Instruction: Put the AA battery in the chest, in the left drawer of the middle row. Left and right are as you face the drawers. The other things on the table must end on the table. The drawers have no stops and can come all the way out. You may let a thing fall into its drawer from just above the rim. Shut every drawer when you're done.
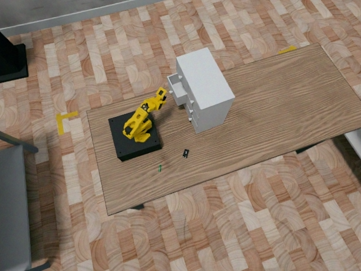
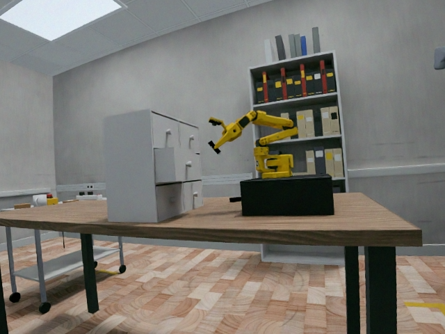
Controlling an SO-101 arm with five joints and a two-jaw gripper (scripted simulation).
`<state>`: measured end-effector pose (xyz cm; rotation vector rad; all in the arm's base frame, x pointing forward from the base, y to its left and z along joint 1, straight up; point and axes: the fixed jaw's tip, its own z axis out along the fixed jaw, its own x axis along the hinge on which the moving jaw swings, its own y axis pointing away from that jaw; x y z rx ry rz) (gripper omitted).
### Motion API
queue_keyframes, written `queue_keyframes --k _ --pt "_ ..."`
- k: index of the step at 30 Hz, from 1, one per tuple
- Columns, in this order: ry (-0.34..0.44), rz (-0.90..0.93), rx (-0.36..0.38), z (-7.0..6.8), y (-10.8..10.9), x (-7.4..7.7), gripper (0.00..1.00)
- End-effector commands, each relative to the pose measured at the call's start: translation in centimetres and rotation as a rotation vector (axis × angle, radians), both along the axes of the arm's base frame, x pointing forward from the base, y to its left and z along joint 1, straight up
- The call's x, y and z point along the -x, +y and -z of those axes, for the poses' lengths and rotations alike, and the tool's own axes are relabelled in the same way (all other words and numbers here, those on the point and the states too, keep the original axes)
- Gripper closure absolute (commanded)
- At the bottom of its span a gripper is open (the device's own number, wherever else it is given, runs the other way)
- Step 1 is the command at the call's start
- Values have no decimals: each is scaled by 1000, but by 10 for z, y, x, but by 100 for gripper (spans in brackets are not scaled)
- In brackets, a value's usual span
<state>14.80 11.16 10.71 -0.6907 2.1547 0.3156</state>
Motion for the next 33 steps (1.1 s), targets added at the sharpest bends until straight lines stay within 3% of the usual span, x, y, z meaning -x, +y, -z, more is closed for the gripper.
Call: queue_keyframes --k 1,3,15,20,33 --pt "-8 0 -20 -1 -1 4 100" --pt "-8 0 -20 -1 -1 4 100" --pt "-257 -1 -196 -49 -1 4 100" --pt "-257 -1 -196 -49 -1 4 100" --pt "-257 -1 -196 -49 13 -16 100"
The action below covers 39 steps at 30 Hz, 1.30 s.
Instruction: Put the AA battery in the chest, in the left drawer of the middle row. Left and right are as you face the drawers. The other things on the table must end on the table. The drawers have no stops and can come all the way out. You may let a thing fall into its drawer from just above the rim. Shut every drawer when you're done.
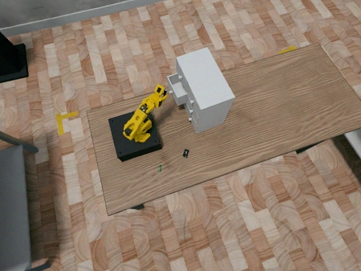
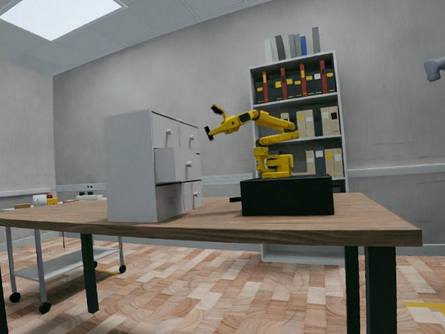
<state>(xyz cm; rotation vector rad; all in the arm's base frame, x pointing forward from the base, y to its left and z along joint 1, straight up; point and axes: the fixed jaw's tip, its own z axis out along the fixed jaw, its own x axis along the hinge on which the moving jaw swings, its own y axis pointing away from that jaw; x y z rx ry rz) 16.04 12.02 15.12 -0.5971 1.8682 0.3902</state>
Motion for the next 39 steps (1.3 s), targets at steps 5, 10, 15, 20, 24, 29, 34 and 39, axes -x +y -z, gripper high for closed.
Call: queue_keyframes --k 5,10,15,20,24,29,34,39 --pt "-10 -4 -23 -5 6 -6 100" --pt "-10 -4 -23 -6 12 -14 100" --pt "-10 -4 -23 -5 18 -23 100" --pt "-10 -4 -23 -5 19 -24 100" --pt "-9 -4 -23 -5 19 -24 100" --pt "-9 -4 -22 -5 19 -24 100" --pt "-9 -4 -22 -5 19 -24 100" --pt "-9 -5 -22 -5 19 -24 100"
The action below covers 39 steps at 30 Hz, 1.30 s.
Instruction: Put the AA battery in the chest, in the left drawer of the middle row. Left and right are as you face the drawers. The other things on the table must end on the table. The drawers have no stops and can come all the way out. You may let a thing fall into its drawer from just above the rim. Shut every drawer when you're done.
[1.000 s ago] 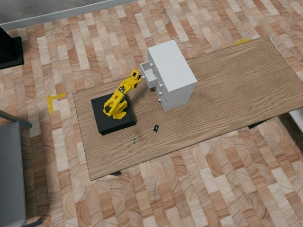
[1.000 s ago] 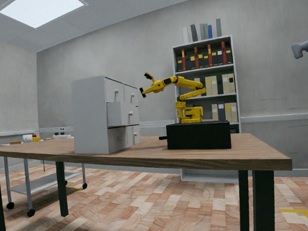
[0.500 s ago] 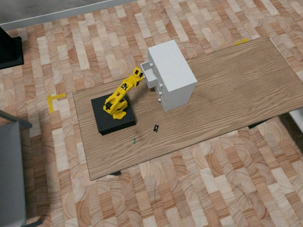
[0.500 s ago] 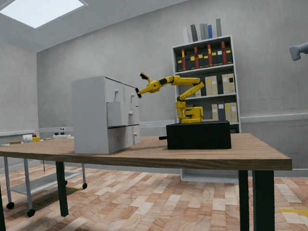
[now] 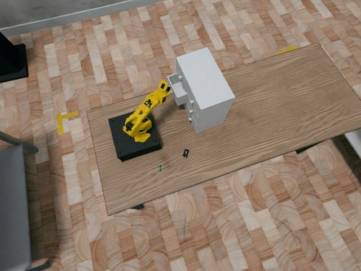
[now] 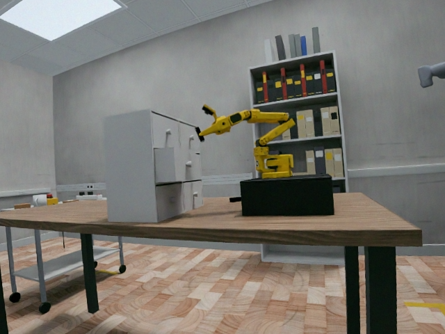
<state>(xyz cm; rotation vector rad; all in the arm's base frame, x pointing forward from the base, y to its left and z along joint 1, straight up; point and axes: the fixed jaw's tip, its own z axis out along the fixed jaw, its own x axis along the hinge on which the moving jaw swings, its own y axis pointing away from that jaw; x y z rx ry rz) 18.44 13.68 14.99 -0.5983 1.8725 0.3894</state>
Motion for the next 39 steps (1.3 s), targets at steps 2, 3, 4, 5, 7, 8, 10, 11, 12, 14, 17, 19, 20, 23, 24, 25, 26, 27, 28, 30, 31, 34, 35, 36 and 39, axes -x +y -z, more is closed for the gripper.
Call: queue_keyframes --k 2,3,4,5,7,8,10,11,12,14,17,19,20,23,24,25,26,27,28,30,31,34,35,36,39 --pt "-13 -6 -25 -7 3 0 100" --pt "-13 -6 -25 -7 3 0 100" --pt "-13 -7 -25 -8 3 0 100" --pt "-13 -7 -25 -8 4 0 100" --pt "-13 -8 -25 -9 4 -1 100" --pt "-13 -9 -25 -9 4 -1 100" --pt "-13 -9 -25 -10 4 -1 100" --pt "-12 -10 -25 -10 5 -1 100" --pt "-12 -10 -25 -10 5 -1 100" --pt "-12 -11 -25 -11 5 -1 100" --pt "-12 -12 -25 -11 5 -1 100" --pt "-12 -13 -25 -12 5 -1 100" --pt "-12 -13 -25 -12 6 -1 100" --pt "-12 -13 -25 -12 6 -1 100" --pt "-12 -13 -25 -12 6 -1 100" --pt "-12 -13 -25 -12 6 -1 100" --pt "-12 -13 -25 -12 6 -1 100" --pt "-12 -13 -25 -12 6 -1 100" --pt "-12 -13 -25 -12 6 -1 100" --pt "-12 -13 -25 -12 6 -1 100" --pt "-12 -13 -25 -12 6 -1 100" --pt "-12 -12 -25 -11 5 -1 100" --pt "-12 -12 -25 -11 5 -1 100" --pt "-12 -11 -25 -11 5 -1 100" --pt "-13 -9 -25 -9 4 -1 100"
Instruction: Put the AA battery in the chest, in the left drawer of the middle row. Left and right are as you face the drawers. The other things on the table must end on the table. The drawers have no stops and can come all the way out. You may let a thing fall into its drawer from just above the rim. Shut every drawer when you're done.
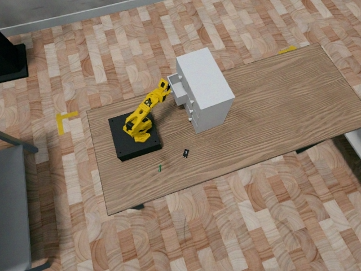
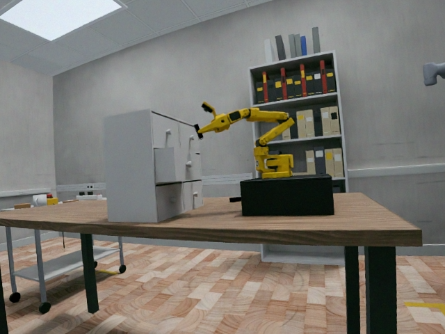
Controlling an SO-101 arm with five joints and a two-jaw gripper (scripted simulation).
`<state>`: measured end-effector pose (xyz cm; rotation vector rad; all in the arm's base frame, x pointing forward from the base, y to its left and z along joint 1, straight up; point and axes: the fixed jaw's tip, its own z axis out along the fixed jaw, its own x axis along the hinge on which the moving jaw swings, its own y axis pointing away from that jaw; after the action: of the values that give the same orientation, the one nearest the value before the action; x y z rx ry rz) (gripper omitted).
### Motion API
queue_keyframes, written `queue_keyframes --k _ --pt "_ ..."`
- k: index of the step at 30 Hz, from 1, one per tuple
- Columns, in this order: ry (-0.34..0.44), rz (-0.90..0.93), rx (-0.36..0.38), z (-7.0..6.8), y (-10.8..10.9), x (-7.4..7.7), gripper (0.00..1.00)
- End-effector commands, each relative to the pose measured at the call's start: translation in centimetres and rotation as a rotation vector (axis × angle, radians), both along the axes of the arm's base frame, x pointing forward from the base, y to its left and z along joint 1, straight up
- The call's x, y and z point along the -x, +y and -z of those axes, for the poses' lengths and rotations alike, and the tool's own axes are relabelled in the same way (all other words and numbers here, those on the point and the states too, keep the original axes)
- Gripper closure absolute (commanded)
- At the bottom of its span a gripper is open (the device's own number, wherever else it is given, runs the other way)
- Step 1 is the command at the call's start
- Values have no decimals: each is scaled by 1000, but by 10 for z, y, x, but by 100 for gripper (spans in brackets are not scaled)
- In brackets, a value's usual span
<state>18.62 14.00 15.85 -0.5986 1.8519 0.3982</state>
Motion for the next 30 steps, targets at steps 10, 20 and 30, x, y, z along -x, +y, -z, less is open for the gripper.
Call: queue_keyframes --k 10,20,30 --pt "4 2 -13 2 0 1 100" --pt "4 1 -13 4 0 2 100" --pt "4 0 -13 5 0 2 100"
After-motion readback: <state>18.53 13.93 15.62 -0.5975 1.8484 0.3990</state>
